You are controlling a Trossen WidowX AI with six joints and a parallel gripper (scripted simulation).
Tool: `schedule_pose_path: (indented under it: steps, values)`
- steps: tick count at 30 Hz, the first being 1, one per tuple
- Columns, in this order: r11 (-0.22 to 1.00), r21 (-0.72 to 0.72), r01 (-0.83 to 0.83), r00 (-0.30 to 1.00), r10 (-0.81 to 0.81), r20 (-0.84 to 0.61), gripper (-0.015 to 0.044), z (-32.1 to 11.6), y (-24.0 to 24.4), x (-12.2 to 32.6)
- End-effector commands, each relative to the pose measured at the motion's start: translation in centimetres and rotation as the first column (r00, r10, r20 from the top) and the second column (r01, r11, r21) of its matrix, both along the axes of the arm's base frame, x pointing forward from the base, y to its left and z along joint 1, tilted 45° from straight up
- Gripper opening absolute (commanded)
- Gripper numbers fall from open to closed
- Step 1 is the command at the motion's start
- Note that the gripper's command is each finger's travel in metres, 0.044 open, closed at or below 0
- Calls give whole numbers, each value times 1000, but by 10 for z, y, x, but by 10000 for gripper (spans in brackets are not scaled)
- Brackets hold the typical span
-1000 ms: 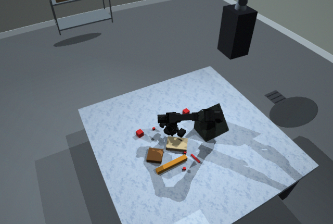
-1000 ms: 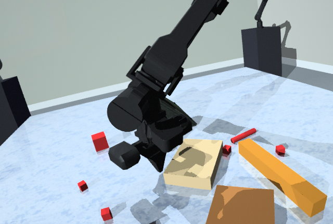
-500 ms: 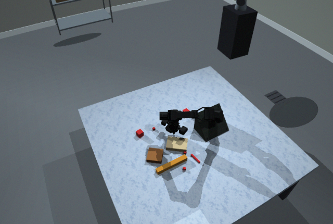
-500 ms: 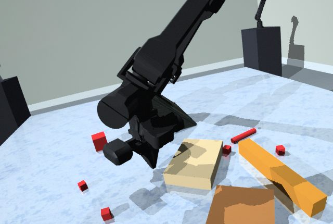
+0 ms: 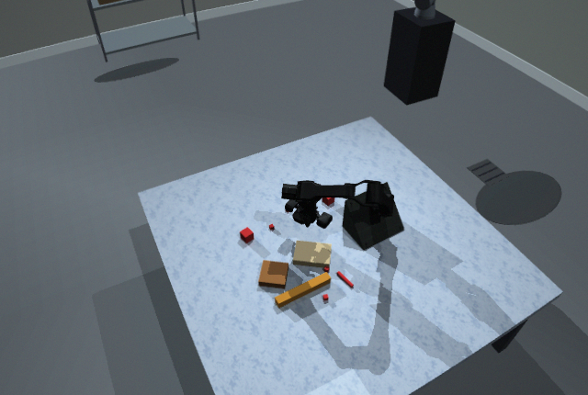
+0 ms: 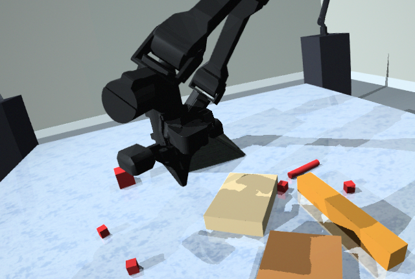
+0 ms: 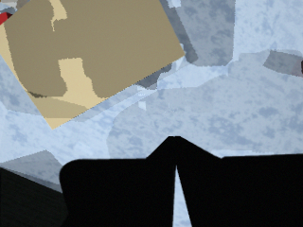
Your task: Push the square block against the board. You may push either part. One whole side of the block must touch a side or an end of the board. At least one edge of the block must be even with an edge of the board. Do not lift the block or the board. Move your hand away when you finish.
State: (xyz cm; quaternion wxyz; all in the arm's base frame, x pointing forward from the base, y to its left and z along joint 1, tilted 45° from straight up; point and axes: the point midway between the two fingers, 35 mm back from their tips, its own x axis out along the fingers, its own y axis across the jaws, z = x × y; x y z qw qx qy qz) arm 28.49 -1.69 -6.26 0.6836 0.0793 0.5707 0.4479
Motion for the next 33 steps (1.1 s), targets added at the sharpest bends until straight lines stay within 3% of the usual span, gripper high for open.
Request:
schedule_pose_path:
  steps: [1,16,33]
  values:
    - [1000,-1,4,1000,-4,-4,0,1,1,0]
    - [939,-95,331,879,-343,-330,0,57,49,-12]
    - [741,-313,594,475,-637,-607,0,110,103,-50]
